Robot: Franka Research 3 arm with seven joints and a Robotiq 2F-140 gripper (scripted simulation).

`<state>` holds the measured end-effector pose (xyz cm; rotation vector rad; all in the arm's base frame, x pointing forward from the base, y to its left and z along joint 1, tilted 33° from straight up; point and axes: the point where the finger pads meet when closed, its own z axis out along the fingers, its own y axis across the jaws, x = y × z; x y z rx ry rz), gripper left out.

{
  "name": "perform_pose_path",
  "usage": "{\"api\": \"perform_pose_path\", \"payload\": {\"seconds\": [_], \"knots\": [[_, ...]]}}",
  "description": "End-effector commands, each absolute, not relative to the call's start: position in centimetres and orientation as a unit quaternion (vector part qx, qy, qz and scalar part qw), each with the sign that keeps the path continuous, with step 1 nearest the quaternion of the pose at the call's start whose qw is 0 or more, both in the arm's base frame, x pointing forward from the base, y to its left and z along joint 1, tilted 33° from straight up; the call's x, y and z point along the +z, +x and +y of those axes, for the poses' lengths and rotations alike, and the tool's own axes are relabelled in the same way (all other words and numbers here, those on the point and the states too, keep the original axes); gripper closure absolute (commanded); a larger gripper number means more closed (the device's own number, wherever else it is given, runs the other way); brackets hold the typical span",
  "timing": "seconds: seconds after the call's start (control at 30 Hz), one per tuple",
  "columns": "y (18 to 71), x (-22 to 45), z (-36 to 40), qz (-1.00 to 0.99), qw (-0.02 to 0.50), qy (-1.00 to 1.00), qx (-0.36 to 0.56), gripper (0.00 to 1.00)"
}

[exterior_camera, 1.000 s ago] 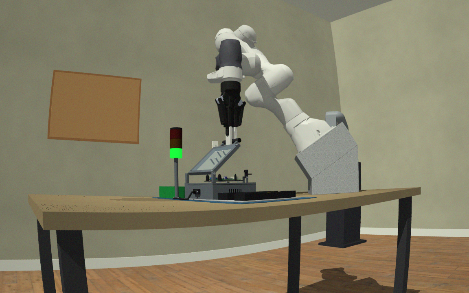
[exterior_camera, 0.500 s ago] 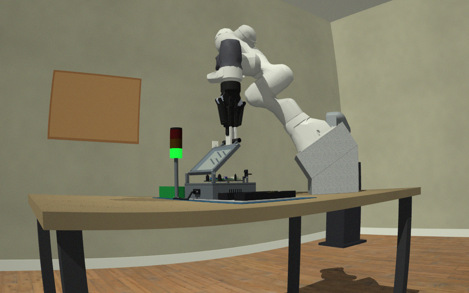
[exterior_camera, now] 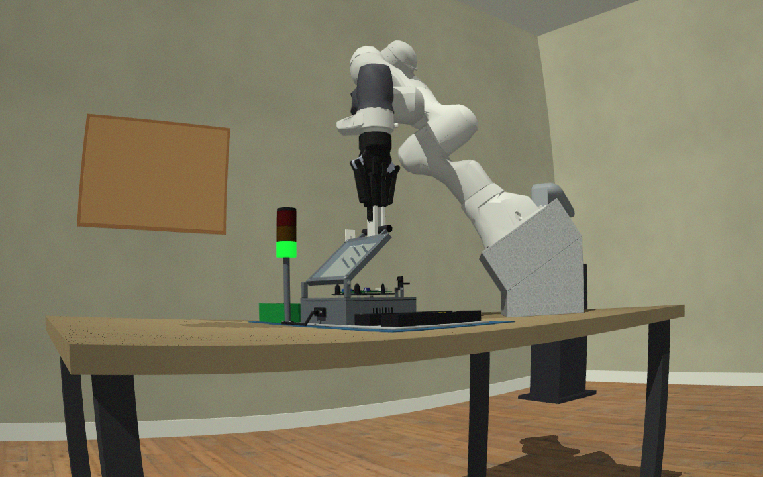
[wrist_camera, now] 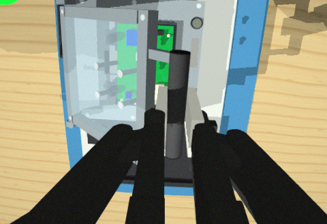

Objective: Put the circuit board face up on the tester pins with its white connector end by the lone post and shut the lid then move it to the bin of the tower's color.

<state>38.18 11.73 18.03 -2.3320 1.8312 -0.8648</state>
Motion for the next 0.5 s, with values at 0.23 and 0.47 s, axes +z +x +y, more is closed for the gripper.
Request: {"api": "perform_pose_path", "payload": {"seconds": [0.23,0.47], "knots": [[38.5,19.0,12.3,0.594,0.028,-0.754,-0.280,1.00],[39.0,20.4,13.0,0.594,0.028,-0.754,-0.280,1.00]]}}
